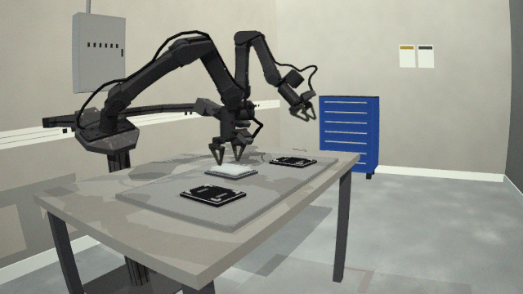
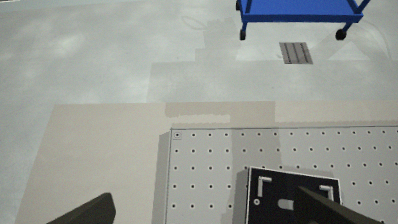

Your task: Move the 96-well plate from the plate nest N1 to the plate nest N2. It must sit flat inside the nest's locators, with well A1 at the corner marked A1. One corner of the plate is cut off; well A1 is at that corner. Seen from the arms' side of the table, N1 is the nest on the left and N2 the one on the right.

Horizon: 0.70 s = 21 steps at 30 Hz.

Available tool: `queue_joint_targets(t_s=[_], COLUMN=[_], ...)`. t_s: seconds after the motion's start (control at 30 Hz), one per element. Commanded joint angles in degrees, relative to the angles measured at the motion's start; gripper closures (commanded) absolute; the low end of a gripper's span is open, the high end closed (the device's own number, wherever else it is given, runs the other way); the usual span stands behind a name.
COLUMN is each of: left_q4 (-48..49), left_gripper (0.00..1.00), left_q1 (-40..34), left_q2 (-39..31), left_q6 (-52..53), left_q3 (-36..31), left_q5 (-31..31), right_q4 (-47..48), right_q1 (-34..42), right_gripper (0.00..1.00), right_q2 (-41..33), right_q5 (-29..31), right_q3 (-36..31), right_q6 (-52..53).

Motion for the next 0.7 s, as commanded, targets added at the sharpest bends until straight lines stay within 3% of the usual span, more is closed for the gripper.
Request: queue_joint_targets(t_s=[0.0,0.67], left_q4=[1.3,1.3], left_gripper=[0.0,0.0], left_q1=[0.2,0.2], left_q2=[-0.1,-0.1], left_q6=[0.5,0.5], left_q3=[0.4,0.4], left_q5=[0.6,0.6], right_q4=[1.3,4.9], right_q1=[0.4,-1.0], right_gripper=[0.0,0.0], right_q2=[-0.8,2.6], right_q5=[0.1,-0.1], right_q3=[0.4,1.2], right_q6=[-0.7,-2.2])
